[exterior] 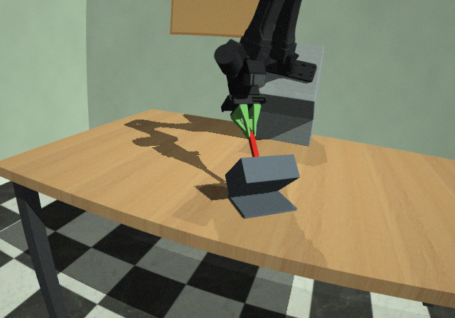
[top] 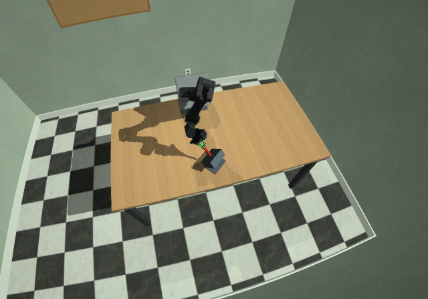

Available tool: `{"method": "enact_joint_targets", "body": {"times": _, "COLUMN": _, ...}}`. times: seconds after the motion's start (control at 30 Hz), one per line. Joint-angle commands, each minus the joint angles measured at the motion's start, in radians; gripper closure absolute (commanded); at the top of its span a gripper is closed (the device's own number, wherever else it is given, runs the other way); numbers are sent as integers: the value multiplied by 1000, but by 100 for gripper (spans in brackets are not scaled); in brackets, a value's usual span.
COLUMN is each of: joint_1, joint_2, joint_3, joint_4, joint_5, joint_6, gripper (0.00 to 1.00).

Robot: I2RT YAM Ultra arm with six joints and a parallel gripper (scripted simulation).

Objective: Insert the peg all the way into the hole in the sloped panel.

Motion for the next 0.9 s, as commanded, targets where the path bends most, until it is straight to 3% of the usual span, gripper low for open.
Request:
{"method": "enact_joint_targets", "body": {"times": 0.0, "joint_1": 19, "joint_2": 17, "joint_3": 24, "joint_4": 25, "joint_5": 12, "joint_6": 6, "gripper": 100}}
{"method": "enact_joint_targets", "body": {"times": 0.87, "joint_1": 109, "joint_2": 102, "joint_3": 71, "joint_4": 65, "joint_5": 102, "joint_6": 9, "gripper": 100}}
